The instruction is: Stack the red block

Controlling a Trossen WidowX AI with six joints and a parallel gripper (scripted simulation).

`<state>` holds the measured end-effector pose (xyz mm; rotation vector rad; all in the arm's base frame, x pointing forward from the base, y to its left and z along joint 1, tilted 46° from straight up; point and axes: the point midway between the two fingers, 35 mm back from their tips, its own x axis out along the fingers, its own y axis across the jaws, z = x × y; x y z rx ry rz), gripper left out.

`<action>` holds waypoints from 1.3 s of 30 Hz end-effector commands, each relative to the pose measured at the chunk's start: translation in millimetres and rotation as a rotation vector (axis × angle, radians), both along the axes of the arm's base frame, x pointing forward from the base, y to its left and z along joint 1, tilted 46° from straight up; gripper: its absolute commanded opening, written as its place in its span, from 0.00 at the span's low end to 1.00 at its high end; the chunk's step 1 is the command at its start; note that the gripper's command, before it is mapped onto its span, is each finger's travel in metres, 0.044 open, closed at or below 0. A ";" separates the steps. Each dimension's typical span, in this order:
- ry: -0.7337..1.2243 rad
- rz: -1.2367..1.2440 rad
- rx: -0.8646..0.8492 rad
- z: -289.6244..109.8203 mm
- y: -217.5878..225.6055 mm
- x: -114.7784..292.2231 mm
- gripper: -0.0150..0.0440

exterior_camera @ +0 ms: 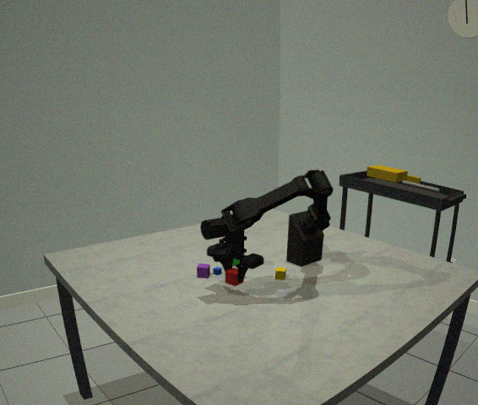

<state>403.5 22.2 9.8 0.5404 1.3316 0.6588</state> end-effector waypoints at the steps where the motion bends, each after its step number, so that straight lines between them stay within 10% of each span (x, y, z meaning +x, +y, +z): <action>1: -0.017 0.000 -0.006 16.1 -15.0 0.5 0.25; 23: -0.016 0.000 -0.010 55.7 -57.8 -8.0 0.25; 39: -0.020 -0.012 -0.061 -21.4 -137.1 -76.8 0.25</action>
